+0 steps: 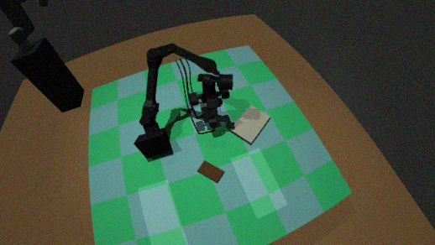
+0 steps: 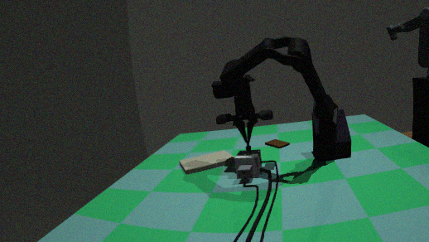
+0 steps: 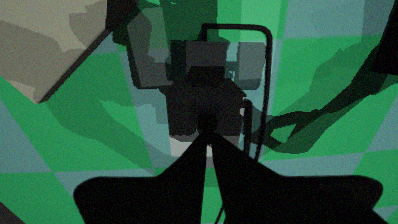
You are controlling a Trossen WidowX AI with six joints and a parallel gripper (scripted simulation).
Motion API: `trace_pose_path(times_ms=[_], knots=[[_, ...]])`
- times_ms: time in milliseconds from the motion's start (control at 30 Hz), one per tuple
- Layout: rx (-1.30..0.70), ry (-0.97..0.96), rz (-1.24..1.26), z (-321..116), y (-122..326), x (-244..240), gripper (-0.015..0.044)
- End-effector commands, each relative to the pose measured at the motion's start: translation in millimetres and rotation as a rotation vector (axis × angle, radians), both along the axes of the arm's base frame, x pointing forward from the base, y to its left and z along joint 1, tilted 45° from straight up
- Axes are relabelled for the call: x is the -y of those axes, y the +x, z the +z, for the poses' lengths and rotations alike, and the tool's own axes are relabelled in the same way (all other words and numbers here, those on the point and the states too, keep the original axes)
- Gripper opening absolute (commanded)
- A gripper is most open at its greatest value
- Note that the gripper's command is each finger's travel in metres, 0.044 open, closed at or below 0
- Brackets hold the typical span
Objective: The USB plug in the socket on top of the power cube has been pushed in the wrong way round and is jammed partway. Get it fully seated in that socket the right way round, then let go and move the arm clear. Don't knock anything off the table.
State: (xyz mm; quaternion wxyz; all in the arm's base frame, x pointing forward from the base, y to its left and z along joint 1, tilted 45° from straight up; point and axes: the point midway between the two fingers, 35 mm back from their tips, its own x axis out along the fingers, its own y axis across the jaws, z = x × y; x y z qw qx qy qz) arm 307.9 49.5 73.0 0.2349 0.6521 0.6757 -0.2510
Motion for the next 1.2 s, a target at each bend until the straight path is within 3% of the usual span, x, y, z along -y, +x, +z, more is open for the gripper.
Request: trace_pose_path(times_ms=[0,1167], knots=[[0.000,0.004,-0.003,-0.3,0.3,-0.9,0.0000],[0.000,0.004,-0.003,-3.2,0.2,-3.8,0.0000]])
